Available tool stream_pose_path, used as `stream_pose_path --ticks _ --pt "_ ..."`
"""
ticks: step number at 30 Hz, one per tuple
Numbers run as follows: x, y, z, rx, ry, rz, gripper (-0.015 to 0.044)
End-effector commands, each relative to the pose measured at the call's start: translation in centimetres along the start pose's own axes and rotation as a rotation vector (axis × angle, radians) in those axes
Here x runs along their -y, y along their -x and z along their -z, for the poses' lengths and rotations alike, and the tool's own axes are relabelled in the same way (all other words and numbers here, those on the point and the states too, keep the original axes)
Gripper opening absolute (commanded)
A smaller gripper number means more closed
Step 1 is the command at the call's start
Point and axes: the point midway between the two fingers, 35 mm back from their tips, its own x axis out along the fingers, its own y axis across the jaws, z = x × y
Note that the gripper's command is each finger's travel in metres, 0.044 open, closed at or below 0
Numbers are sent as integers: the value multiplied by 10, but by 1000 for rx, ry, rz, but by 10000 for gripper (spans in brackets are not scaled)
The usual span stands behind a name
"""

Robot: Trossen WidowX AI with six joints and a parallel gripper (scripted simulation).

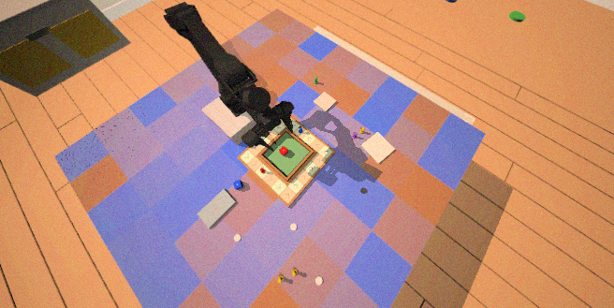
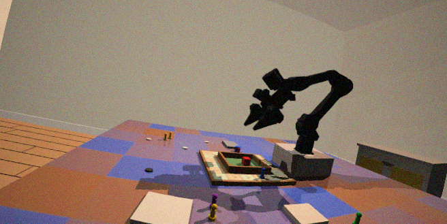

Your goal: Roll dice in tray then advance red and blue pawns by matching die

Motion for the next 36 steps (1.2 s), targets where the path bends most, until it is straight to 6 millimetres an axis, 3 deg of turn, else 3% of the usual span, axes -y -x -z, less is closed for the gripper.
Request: stream_pose_path --ticks 1,11,17,18,20,23,27,32,34,36 --pt "0 -11 1 -181 2 2 440" --pt "-1 -39 10 -631 9 4 440" --pt "-1 -38 9 -605 2 1 440" --pt "2 -38 9 -606 -3 4 414" --pt "20 -42 9 -614 -39 25 361" --pt "63 -47 13 -633 -122 69 282" --pt "122 -48 26 -657 -236 120 275" --pt "192 -37 59 -683 -385 170 275" --pt "209 -33 70 -688 -425 182 275" --pt "211 -32 72 -689 -430 183 275"
